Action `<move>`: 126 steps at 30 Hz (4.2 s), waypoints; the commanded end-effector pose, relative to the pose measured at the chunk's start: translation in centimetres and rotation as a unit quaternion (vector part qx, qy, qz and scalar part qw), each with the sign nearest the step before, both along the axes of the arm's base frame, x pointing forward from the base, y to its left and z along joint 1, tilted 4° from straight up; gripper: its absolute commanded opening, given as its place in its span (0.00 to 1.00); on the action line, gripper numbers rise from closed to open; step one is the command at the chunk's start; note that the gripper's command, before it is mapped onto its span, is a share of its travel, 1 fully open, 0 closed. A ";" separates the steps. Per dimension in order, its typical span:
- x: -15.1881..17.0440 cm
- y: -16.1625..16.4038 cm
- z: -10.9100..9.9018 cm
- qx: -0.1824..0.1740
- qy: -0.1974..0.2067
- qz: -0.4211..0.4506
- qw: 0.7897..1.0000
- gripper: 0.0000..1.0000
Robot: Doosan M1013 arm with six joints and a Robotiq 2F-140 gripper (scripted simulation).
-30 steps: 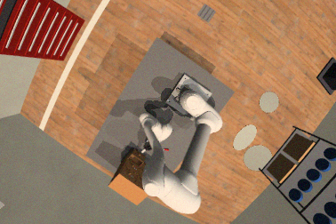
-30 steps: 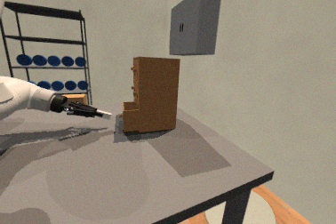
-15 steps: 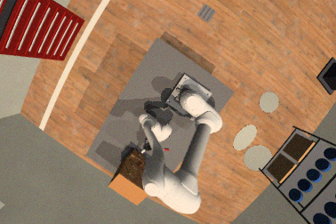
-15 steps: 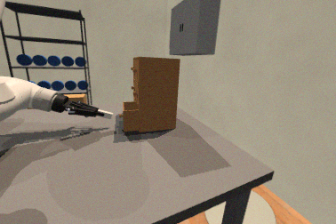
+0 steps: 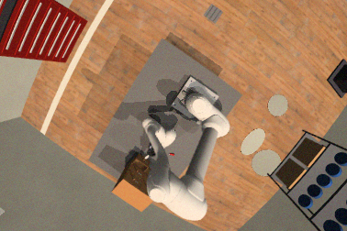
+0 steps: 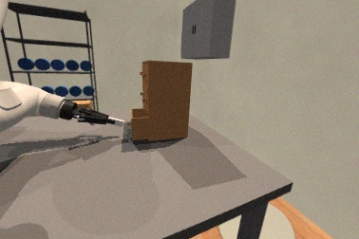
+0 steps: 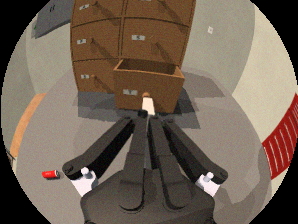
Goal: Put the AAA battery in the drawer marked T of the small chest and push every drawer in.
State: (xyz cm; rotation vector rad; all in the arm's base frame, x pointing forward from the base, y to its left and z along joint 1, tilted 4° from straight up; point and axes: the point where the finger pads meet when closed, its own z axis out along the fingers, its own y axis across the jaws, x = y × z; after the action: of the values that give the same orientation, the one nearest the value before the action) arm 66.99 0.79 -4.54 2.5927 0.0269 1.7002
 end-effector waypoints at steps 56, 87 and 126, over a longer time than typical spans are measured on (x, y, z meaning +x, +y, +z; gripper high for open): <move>8.2 0.0 -0.6 -0.002 0.001 0.001 1.000 0.00; 8.7 0.0 -0.6 -0.002 0.001 0.001 1.000 0.00; 8.7 0.0 -0.6 -0.002 0.001 0.001 1.000 0.00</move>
State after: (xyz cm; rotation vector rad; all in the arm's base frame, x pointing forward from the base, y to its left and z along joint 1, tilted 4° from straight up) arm 75.39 0.78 -5.08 2.5924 0.0340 1.7004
